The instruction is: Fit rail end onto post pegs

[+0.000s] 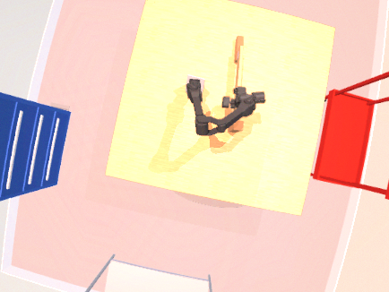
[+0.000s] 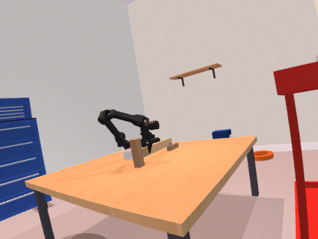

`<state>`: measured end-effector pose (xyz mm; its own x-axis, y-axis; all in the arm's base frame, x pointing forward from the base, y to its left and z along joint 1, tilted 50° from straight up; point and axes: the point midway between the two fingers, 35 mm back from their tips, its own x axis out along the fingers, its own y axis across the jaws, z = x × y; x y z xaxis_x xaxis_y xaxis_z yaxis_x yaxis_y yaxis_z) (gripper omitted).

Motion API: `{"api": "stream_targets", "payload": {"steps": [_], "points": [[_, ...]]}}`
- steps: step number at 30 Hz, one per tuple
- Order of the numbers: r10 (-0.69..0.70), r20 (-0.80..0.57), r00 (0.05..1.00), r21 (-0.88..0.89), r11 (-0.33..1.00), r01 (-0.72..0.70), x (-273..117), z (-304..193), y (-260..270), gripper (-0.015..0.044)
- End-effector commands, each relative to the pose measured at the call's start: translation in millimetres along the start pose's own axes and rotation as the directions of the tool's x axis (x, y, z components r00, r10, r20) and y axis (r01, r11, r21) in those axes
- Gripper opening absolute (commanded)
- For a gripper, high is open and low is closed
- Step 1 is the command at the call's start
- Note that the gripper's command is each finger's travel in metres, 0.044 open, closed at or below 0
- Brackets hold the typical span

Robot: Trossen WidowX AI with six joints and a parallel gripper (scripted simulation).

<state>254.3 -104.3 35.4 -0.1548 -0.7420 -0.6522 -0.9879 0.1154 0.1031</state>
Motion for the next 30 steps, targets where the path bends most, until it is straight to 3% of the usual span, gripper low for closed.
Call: {"api": "stream_targets", "payload": {"steps": [1, 30], "points": [[-0.001, -0.001, 1.000, -0.001, 1.000, 0.001, 0.1, -1.8, -0.3, 0.0000], [-0.001, -0.001, 1.000, -0.001, 1.000, 0.001, -1.0, -10.8, -0.4, 0.0000]]}}
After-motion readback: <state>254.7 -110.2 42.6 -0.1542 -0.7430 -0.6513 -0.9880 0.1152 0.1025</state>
